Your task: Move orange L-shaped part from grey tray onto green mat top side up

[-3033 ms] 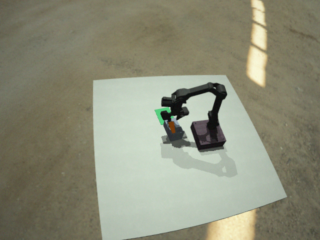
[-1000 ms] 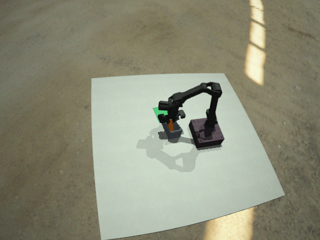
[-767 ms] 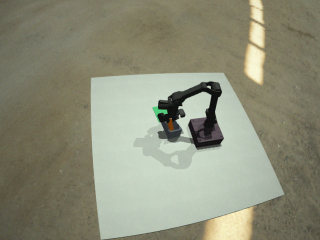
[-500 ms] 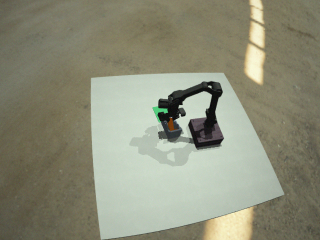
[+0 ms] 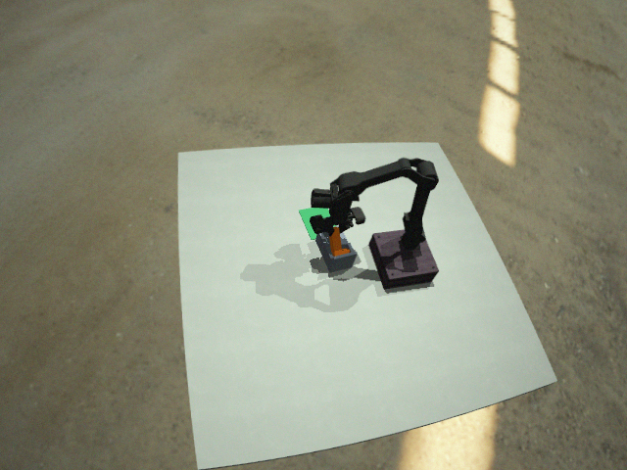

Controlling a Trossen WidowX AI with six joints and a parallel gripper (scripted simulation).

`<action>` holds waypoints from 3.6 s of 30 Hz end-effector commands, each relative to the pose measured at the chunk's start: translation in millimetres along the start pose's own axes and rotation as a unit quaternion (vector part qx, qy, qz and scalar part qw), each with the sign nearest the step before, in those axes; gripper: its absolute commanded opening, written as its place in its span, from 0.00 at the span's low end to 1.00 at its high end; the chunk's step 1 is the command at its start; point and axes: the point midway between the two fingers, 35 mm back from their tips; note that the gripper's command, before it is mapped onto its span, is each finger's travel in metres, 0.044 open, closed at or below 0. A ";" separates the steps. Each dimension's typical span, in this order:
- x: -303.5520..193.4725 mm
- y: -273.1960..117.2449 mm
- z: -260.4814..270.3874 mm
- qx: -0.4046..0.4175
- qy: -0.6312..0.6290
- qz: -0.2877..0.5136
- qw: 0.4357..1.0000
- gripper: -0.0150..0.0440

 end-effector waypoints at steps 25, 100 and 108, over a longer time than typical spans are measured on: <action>-0.6 -48.0 0.8 0.007 0.001 0.002 1.000 0.25; 164.4 -17.3 29.6 0.008 0.001 -0.005 1.000 0.25; 164.5 -4.5 29.8 0.008 0.001 -0.005 1.000 0.25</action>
Point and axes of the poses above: the point midway between the two fingers, 35 mm back from their tips, its own y axis out along the fingers, its own z axis across the jaws, x = y × z, and after that the axes turned 15 degrees about y, right-handed
